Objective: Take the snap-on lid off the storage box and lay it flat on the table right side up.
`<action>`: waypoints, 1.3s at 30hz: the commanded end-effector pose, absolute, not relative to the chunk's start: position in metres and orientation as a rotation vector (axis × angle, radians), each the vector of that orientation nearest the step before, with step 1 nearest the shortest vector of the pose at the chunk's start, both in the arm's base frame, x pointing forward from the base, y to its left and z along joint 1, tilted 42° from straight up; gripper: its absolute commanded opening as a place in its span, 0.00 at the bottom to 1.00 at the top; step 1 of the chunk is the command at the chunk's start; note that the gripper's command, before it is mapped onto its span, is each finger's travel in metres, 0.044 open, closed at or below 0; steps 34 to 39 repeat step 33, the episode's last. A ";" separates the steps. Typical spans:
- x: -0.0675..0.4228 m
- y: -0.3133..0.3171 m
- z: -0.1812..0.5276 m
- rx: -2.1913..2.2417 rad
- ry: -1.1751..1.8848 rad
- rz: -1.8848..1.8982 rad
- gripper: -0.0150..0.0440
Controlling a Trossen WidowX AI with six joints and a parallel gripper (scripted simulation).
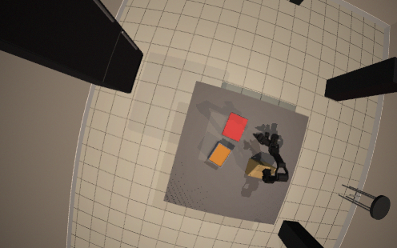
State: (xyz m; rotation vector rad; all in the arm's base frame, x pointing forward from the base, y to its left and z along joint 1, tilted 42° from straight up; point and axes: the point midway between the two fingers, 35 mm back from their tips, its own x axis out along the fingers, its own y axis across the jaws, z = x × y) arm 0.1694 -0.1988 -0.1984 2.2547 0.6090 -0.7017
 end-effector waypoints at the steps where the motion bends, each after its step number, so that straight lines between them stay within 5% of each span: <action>1: 0.167 -0.202 -0.193 2.251 0.610 -0.698 1.00; 39: 0.167 -0.201 -0.194 2.252 0.610 -0.698 1.00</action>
